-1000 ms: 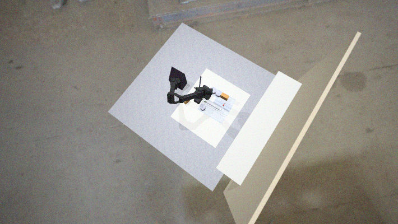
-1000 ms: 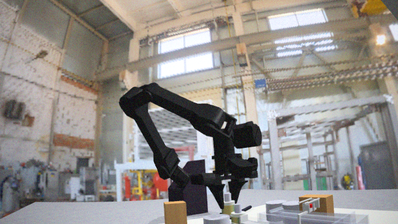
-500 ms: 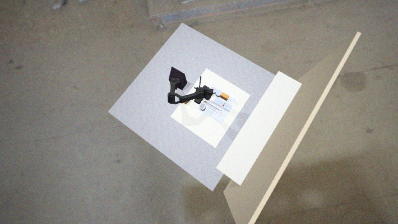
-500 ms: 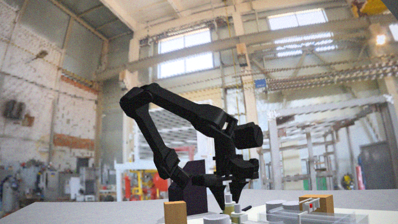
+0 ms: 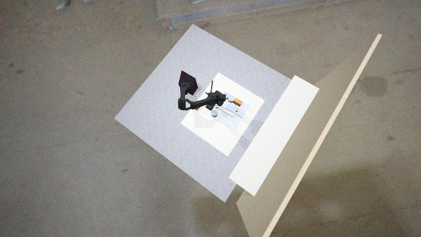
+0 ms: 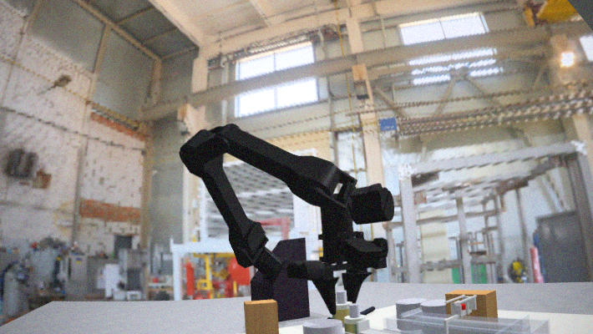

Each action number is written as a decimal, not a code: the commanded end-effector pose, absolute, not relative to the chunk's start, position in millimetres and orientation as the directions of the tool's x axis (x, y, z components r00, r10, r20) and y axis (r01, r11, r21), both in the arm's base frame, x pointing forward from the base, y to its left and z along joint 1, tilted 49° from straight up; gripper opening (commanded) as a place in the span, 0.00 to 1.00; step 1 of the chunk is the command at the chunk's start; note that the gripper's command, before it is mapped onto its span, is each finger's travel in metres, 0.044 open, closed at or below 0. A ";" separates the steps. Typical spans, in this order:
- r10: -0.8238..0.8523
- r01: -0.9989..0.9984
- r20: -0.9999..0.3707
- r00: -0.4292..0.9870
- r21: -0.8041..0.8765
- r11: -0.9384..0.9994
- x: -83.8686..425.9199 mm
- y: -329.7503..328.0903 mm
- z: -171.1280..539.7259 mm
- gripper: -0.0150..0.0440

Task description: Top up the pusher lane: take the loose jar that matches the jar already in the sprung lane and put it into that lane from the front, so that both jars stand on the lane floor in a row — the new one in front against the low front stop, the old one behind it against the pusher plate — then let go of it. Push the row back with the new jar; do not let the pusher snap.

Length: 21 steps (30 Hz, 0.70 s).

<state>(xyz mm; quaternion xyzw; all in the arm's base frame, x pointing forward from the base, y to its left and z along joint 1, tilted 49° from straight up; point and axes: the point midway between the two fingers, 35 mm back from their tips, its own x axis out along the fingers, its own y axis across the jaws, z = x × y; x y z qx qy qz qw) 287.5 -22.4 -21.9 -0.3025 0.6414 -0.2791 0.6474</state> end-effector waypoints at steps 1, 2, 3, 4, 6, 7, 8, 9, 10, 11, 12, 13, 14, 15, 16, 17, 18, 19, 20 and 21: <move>-0.750 -0.018 -0.660 0.034 -0.751 0.660 294.9 -21.6 -20.9 0.25; -0.750 -0.018 -0.660 0.034 -0.751 0.660 295.3 -21.6 -20.9 0.25; -0.750 -0.018 -0.660 0.034 -0.751 0.660 295.8 -21.6 -20.9 0.25; -0.750 -0.018 -0.660 0.034 -0.751 0.660 296.2 -21.6 -20.9 0.25; -0.750 -0.018 -0.660 0.034 -0.751 0.660 297.2 -21.6 -20.9 0.25; -0.750 -0.018 -0.660 0.034 -0.751 0.660 297.6 -21.6 -20.9 0.25; -0.750 -0.018 -0.660 0.034 -0.751 0.660 298.1 -21.6 -20.9 0.25; -0.750 -0.018 -0.660 0.034 -0.751 0.660 298.6 -21.6 -20.9 0.25; -0.750 -0.018 -0.660 0.034 -0.751 0.660 299.0 -21.6 -20.9 0.25; -0.750 -0.018 -0.660 0.034 -0.751 0.660 299.5 -21.6 -20.9 0.25; -0.750 -0.018 -0.660 0.034 -0.751 0.660 300.0 -21.6 -20.9 0.25; -0.750 -0.018 -0.660 0.034 -0.751 0.660 300.4 -21.6 -20.9 0.25; -0.750 -0.018 -0.660 0.034 -0.751 0.660 300.9 -21.6 -20.9 0.25; -0.750 -0.018 -0.660 0.034 -0.751 0.660 301.3 -21.6 -20.9 0.25; -0.750 -0.018 -0.660 0.034 -0.751 0.660 301.8 -21.7 -20.9 0.25; -0.750 -0.018 -0.660 0.034 -0.751 0.660 302.3 -21.6 -20.9 0.25; -0.750 -0.018 -0.660 0.034 -0.751 0.660 302.7 -21.6 -20.9 0.25; -0.750 -0.018 -0.660 0.034 -0.751 0.660 303.2 -21.6 -20.9 0.25; -0.750 -0.018 -0.660 0.034 -0.751 0.660 303.7 -21.6 -20.8 0.25; -0.750 -0.018 -0.660 0.034 -0.751 0.660 304.1 -21.6 -20.8 0.25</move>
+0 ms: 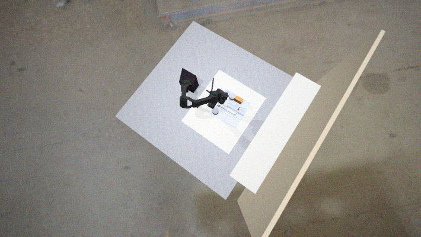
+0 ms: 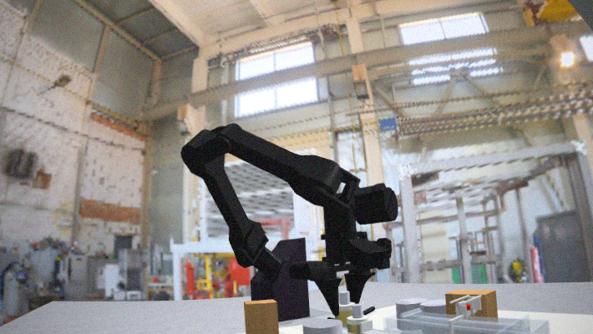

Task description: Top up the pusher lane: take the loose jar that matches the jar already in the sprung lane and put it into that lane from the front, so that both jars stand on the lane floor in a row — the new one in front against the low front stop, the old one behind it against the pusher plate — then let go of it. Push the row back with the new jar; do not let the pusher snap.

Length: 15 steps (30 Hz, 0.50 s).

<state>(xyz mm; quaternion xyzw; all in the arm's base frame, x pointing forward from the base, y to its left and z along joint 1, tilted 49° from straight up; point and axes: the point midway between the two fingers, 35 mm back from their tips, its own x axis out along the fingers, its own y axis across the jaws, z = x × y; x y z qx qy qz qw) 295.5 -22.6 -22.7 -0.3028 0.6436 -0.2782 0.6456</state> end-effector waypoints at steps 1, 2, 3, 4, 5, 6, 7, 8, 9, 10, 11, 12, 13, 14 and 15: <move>-0.750 -0.018 -0.660 0.034 -0.751 0.660 304.6 -21.6 -20.8 0.25; -0.750 -0.018 -0.660 0.034 -0.751 0.660 305.0 -21.5 -20.8 0.25; -0.750 -0.018 -0.660 0.034 -0.751 0.660 305.5 -21.5 -20.7 0.25; -0.750 -0.018 -0.660 0.034 -0.751 0.660 306.0 -21.5 -20.7 0.25; -0.750 -0.018 -0.660 0.034 -0.751 0.660 306.4 -21.5 -20.7 0.25; -0.750 -0.018 -0.660 0.034 -0.751 0.660 306.9 -21.5 -20.7 0.25; -0.750 -0.018 -0.660 0.034 -0.751 0.660 307.3 -21.5 -20.7 0.25; -0.750 -0.018 -0.660 0.034 -0.751 0.660 307.8 -21.5 -20.6 0.25; -0.750 -0.018 -0.660 0.035 -0.751 0.660 308.2 -21.5 -20.6 0.25; -0.750 -0.018 -0.660 0.035 -0.751 0.660 308.7 -21.5 -20.5 0.25; -0.750 -0.018 -0.660 0.035 -0.751 0.660 309.2 -21.5 -20.5 0.25; -0.750 -0.018 -0.660 0.035 -0.751 0.660 309.6 -21.5 -20.5 0.25; -0.750 -0.018 -0.660 0.035 -0.751 0.660 310.1 -21.5 -20.4 0.25; -0.750 -0.017 -0.660 0.035 -0.751 0.660 310.5 -21.5 -20.4 0.25; -0.750 -0.017 -0.660 0.035 -0.751 0.660 311.0 -21.5 -20.3 0.25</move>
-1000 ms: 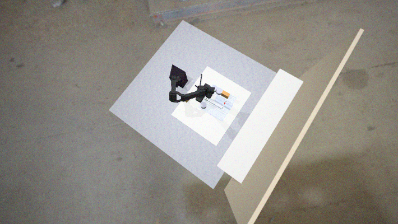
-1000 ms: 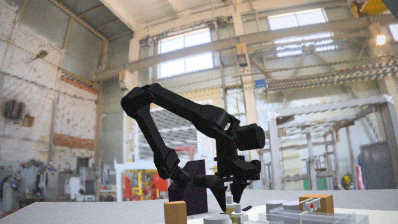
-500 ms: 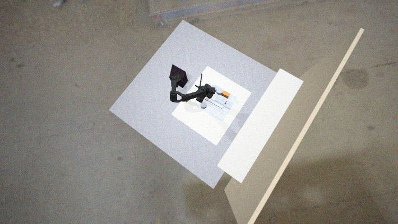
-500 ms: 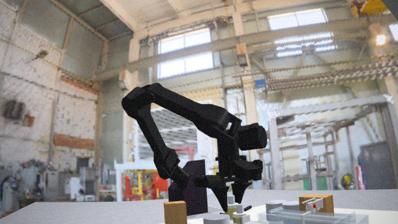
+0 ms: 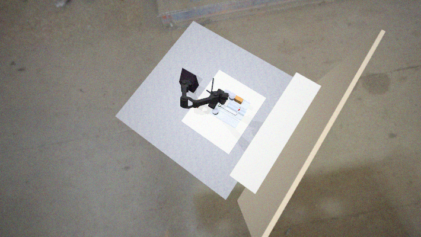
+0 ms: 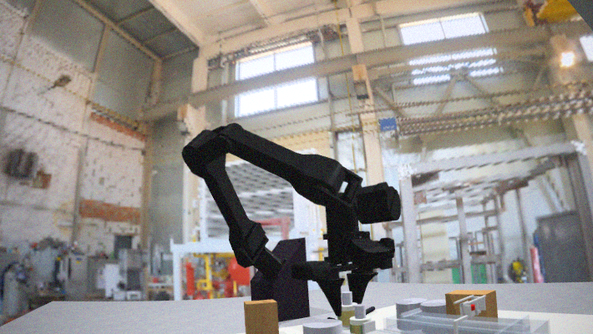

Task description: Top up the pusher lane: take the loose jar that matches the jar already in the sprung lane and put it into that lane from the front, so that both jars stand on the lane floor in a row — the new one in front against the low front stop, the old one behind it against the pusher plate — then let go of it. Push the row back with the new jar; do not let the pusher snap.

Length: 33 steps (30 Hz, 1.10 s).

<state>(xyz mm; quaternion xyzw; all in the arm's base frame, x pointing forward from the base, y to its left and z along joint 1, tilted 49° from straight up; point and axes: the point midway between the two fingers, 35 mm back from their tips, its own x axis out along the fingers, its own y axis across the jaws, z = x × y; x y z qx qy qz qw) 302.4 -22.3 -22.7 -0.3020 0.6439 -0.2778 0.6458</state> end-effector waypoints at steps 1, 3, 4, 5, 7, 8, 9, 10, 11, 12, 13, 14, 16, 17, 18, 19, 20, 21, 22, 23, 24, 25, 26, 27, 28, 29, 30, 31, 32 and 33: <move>-0.750 -0.017 -0.660 0.035 -0.751 0.660 311.5 -21.5 -20.3 0.25; -0.750 -0.017 -0.660 0.035 -0.751 0.660 312.4 -21.4 -20.1 0.25; -0.750 -0.017 -0.660 0.035 -0.751 0.660 312.8 -21.4 -20.0 0.25; -0.750 -0.017 -0.660 0.035 -0.751 0.660 313.3 -21.4 -20.0 0.25; -0.750 -0.017 -0.660 0.035 -0.751 0.660 314.2 -21.3 -19.8 0.25; -0.750 -0.017 -0.660 0.035 -0.751 0.660 314.6 -21.3 -19.7 0.25; -0.750 -0.017 -0.660 0.035 -0.751 0.660 315.1 -21.3 -19.6 0.25; -0.750 -0.017 -0.660 0.035 -0.751 0.660 315.6 -21.2 -19.6 0.25; -0.750 -0.017 -0.660 0.035 -0.751 0.660 316.0 -21.2 -19.5 0.25; -0.750 -0.017 -0.660 0.035 -0.751 0.660 316.5 -21.2 -19.4 0.25; -0.750 -0.017 -0.660 0.035 -0.751 0.660 316.9 -21.1 -19.3 0.25; -0.750 -0.017 -0.660 0.035 -0.751 0.660 317.4 -21.1 -19.2 0.25; -0.750 -0.017 -0.660 0.035 -0.751 0.660 318.3 -21.1 -19.1 0.25; -0.750 -0.017 -0.660 0.035 -0.751 0.660 318.7 -21.1 -19.0 0.25; -0.750 -0.017 -0.660 0.035 -0.751 0.660 319.2 -21.1 -18.9 0.25; -0.750 -0.017 -0.660 0.035 -0.751 0.660 319.6 -21.0 -18.8 0.25; -0.750 -0.017 -0.660 0.035 -0.751 0.660 320.1 -21.0 -18.7 0.25; -0.750 -0.017 -0.660 0.035 -0.751 0.660 320.5 -21.0 -18.6 0.25; -0.750 -0.017 -0.660 0.035 -0.751 0.660 320.9 -20.9 -18.4 0.25; -0.750 -0.017 -0.660 0.035 -0.751 0.660 321.4 -20.8 -18.3 0.25; -0.750 -0.017 -0.660 0.035 -0.751 0.660 321.8 -20.7 -18.2 0.25; -0.750 -0.017 -0.660 0.035 -0.751 0.660 322.2 -20.7 -18.0 0.25; -0.750 -0.017 -0.660 0.035 -0.751 0.660 322.7 -20.6 -17.9 0.25; -0.750 -0.017 -0.660 0.035 -0.751 0.660 323.1 -20.5 -17.7 0.25; -0.750 -0.017 -0.660 0.035 -0.751 0.660 323.5 -20.4 -17.6 0.25; -0.750 -0.017 -0.660 0.035 -0.751 0.660 324.0 -20.4 -17.4 0.25; -0.750 -0.017 -0.660 0.035 -0.751 0.660 324.4 -20.3 -17.3 0.25; -0.750 -0.017 -0.660 0.035 -0.751 0.660 324.8 -20.2 -17.2 0.25; -0.750 -0.017 -0.660 0.035 -0.751 0.660 325.2 -20.2 -17.0 0.25; -0.750 -0.017 -0.660 0.035 -0.751 0.660 325.7 -20.1 -16.9 0.25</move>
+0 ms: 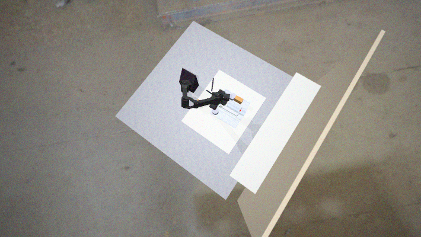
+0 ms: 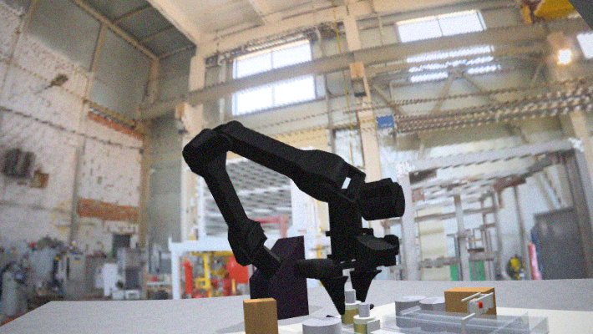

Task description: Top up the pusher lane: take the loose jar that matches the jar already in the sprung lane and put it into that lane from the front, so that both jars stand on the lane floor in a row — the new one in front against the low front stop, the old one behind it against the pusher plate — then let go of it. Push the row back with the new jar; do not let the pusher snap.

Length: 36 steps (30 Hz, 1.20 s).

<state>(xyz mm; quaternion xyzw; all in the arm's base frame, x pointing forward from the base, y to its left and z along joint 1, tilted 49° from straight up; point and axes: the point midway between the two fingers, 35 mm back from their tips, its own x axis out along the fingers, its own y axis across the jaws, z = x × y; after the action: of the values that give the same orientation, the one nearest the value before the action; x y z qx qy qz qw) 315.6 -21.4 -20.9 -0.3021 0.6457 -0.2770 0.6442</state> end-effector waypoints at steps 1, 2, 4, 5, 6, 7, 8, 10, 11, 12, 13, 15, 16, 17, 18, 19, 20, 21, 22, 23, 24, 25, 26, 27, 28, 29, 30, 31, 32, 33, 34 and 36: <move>-0.750 -0.017 -0.660 0.035 -0.751 0.660 326.1 -20.0 -16.7 0.25; -0.750 -0.017 -0.660 0.035 -0.751 0.660 326.5 -19.9 -16.6 0.25; -0.750 -0.017 -0.660 0.035 -0.751 0.660 327.4 -19.8 -16.3 0.25; -0.750 -0.017 -0.660 0.035 -0.751 0.660 327.8 -19.7 -16.2 0.25; -0.750 -0.017 -0.660 0.035 -0.751 0.660 328.2 -19.7 -16.0 0.25; -0.750 -0.017 -0.660 0.035 -0.751 0.660 328.7 -19.6 -15.9 0.25; -0.750 -0.017 -0.660 0.035 -0.751 0.660 329.1 -19.5 -15.7 0.25; -0.750 -0.017 -0.660 0.035 -0.751 0.660 329.9 -19.4 -15.4 0.25; -0.750 -0.017 -0.660 0.035 -0.751 0.660 330.4 -19.3 -15.3 0.25; -0.750 -0.017 -0.660 0.035 -0.751 0.660 330.8 -19.2 -15.2 0.25; -0.750 -0.017 -0.660 0.035 -0.751 0.660 331.2 -19.2 -15.0 0.25; -0.750 -0.017 -0.660 0.035 -0.751 0.660 332.1 -19.0 -14.7 0.25; -0.750 -0.017 -0.660 0.035 -0.751 0.660 332.4 -19.0 -14.6 0.25; -0.750 -0.017 -0.660 0.035 -0.751 0.660 332.6 -19.0 -14.5 0.25; -0.750 -0.017 -0.660 0.035 -0.751 0.660 332.7 -18.9 -14.5 0.25; -0.750 -0.017 -0.660 0.035 -0.751 0.660 332.7 -18.9 -14.5 0.25; -0.750 -0.017 -0.660 0.035 -0.751 0.660 332.7 -18.9 -14.5 0.25; -0.750 -0.017 -0.660 0.035 -0.751 0.660 332.7 -18.9 -14.5 0.25; -0.750 -0.017 -0.660 0.035 -0.751 0.660 332.7 -18.9 -14.5 0.25; -0.750 -0.017 -0.660 0.035 -0.751 0.660 332.7 -19.0 -14.5 0.25; -0.750 -0.017 -0.660 0.035 -0.751 0.660 332.7 -19.1 -14.6 0.25; -0.750 -0.017 -0.660 0.035 -0.751 0.660 332.7 -19.2 -14.7 0.25; -0.750 -0.017 -0.660 0.035 -0.751 0.660 332.7 -19.4 -14.9 0.25; -0.750 -0.017 -0.660 0.035 -0.751 0.660 332.7 -19.6 -15.0 0.25; -0.750 -0.017 -0.660 0.035 -0.751 0.660 332.7 -19.7 -15.2 0.25; -0.750 -0.017 -0.660 0.035 -0.751 0.660 332.7 -19.8 -15.2 0.25; -0.750 -0.017 -0.660 0.035 -0.751 0.660 332.7 -19.8 -15.2 0.25; -0.750 -0.017 -0.660 0.035 -0.751 0.660 332.7 -19.8 -15.2 0.25; -0.750 -0.017 -0.660 0.035 -0.751 0.660 332.7 -19.8 -15.2 0.25; -0.750 -0.017 -0.660 0.035 -0.751 0.660 332.7 -19.8 -15.2 0.25; -0.750 -0.017 -0.660 0.035 -0.751 0.660 332.7 -19.8 -15.2 0.25; -0.750 -0.017 -0.660 0.035 -0.751 0.660 332.7 -19.8 -15.2 0.25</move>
<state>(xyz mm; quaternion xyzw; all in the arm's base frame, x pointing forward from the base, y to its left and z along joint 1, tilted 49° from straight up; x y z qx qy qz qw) 325.6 -20.0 -17.9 -0.3015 0.6455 -0.2765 0.6450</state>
